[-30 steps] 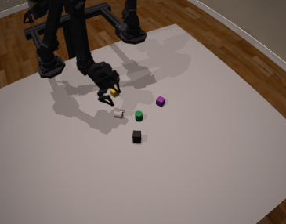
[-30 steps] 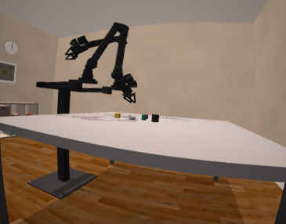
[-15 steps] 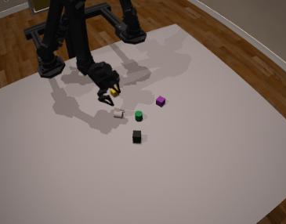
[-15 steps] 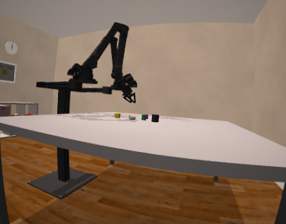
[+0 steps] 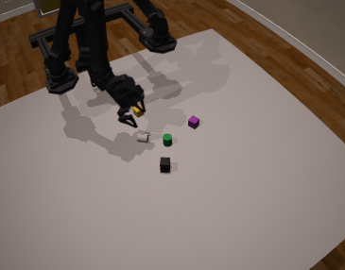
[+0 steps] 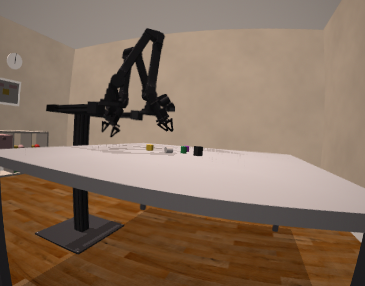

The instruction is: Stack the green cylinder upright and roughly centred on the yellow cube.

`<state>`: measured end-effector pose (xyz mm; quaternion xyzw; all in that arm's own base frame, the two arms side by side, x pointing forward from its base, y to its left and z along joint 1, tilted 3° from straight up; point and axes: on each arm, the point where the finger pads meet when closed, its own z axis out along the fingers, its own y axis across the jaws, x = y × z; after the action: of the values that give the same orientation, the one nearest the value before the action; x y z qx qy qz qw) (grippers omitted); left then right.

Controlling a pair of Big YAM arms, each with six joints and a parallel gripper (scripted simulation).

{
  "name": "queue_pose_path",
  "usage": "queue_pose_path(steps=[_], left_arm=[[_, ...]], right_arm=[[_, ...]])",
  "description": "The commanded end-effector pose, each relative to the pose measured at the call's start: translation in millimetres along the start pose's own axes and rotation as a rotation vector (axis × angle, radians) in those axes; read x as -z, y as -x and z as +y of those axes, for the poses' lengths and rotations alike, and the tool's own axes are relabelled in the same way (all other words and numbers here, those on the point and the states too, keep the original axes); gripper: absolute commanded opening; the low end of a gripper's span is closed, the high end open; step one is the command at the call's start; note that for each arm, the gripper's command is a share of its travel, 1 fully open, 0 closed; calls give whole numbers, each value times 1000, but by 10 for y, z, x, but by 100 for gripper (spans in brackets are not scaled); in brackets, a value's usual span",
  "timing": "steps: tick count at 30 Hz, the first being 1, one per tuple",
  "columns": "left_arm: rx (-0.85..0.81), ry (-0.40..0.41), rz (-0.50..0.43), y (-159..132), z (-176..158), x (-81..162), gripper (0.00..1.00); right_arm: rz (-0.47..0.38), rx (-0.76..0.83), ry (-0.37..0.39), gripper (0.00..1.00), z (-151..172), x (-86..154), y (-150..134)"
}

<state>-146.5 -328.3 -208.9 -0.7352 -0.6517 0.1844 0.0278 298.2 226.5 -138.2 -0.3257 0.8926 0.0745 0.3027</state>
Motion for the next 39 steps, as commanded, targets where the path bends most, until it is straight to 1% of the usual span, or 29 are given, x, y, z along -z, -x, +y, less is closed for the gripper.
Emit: queue_pose_path(steps=[1,4,6,7,10,12,14,18,24,26,27,29,32,39], left_arm=[[193,86,-91,63,424,24,100],[323,173,-142,59,721,137,100],[417,234,-166,-10,933,202,100],[467,270,-162,-124,1053,201,100],[609,366,-205,-264,1358,326,100],[609,366,-205,-264,1358,326,100],[742,442,-248,-398,1594,446,100],[910,575,-316,-643,1939,666,100],[1138,756,-424,-1039,2317,1011,100],[1212,824,-456,-1237,2394,1154,100],[1233,844,-461,-1313,2401,1202,100],[1233,844,-461,-1313,2401,1202,100],[1251,876,-478,-1426,2363,1277,100],[1211,898,-499,-1411,2315,1328,100]], right_arm=[[-2,-7,-1,100,2,1,21],[-2,-7,-1,100,2,1,21],[-2,-7,-1,100,2,1,21],[-2,-7,-1,100,2,1,21],[-2,-7,-1,100,2,1,21],[-2,-7,-1,100,2,1,21],[-2,-7,-1,100,2,1,21],[-2,-7,-1,100,2,1,21],[-2,-7,-1,100,2,1,21],[-2,-7,-1,100,2,1,21],[-2,-7,-1,100,2,1,21],[-2,-7,-1,100,2,1,21],[-2,-7,-1,100,2,1,21],[-2,-7,-1,100,2,1,21]])
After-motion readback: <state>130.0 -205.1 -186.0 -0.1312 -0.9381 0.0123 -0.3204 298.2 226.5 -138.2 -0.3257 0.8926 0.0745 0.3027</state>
